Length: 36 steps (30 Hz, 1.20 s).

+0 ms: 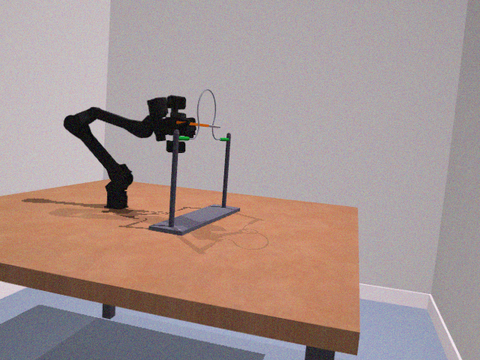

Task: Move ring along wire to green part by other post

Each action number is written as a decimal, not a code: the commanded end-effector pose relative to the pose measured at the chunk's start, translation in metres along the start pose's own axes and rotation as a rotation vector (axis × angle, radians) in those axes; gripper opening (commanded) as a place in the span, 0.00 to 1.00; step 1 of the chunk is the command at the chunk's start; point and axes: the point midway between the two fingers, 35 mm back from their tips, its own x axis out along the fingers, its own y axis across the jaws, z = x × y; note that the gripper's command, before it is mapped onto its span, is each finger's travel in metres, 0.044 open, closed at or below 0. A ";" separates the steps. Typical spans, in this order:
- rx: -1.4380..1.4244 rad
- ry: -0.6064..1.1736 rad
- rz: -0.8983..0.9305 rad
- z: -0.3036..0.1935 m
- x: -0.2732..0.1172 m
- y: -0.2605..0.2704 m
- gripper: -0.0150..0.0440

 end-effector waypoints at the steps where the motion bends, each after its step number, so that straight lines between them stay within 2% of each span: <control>1: 0.080 0.014 0.053 -0.002 -0.003 0.017 0.00; 16: 0.368 0.020 0.228 0.009 -0.012 0.065 0.00; 36: 0.521 -0.019 0.303 0.021 -0.015 0.088 0.00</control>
